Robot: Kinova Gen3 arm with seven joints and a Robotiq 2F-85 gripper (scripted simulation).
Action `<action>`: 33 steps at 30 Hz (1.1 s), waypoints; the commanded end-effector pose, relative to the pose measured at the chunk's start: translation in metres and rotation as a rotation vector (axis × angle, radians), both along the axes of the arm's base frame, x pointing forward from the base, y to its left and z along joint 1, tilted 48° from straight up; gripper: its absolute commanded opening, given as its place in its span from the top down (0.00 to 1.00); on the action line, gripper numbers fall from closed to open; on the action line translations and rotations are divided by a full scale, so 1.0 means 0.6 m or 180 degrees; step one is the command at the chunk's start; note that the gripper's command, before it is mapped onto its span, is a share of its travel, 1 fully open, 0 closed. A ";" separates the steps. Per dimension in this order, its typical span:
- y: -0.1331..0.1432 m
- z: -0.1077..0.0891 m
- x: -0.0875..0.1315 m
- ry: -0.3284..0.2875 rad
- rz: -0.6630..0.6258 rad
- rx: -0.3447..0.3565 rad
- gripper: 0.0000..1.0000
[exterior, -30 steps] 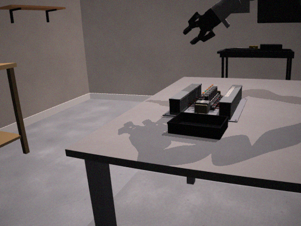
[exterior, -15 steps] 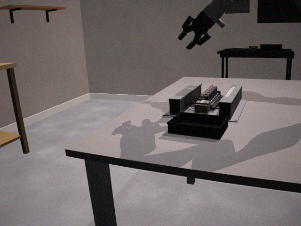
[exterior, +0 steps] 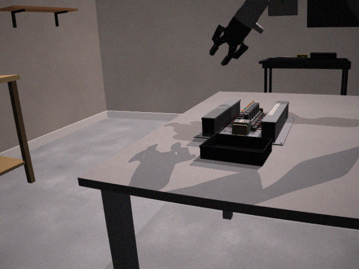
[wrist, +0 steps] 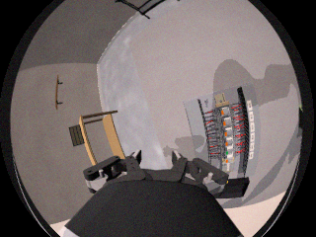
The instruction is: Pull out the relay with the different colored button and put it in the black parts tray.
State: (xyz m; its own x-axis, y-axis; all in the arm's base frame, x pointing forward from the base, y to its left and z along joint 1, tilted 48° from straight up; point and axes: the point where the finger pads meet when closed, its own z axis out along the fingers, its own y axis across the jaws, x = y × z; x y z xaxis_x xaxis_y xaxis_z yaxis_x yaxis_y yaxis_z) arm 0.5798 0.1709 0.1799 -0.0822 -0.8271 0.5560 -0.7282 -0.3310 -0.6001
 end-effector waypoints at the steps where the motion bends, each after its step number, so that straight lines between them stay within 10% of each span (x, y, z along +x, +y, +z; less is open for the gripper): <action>1: 0.008 -0.027 -0.005 0.0109 -0.0058 -0.0090 0.39; 33: 0.031 -0.185 -0.089 0.0938 -0.0575 -0.0492 0.39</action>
State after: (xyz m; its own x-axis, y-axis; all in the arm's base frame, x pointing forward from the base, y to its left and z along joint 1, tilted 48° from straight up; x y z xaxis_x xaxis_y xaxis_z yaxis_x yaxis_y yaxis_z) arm 0.5328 0.1888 0.0802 -0.0494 -0.7296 0.6821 -0.9038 -0.2580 -0.3414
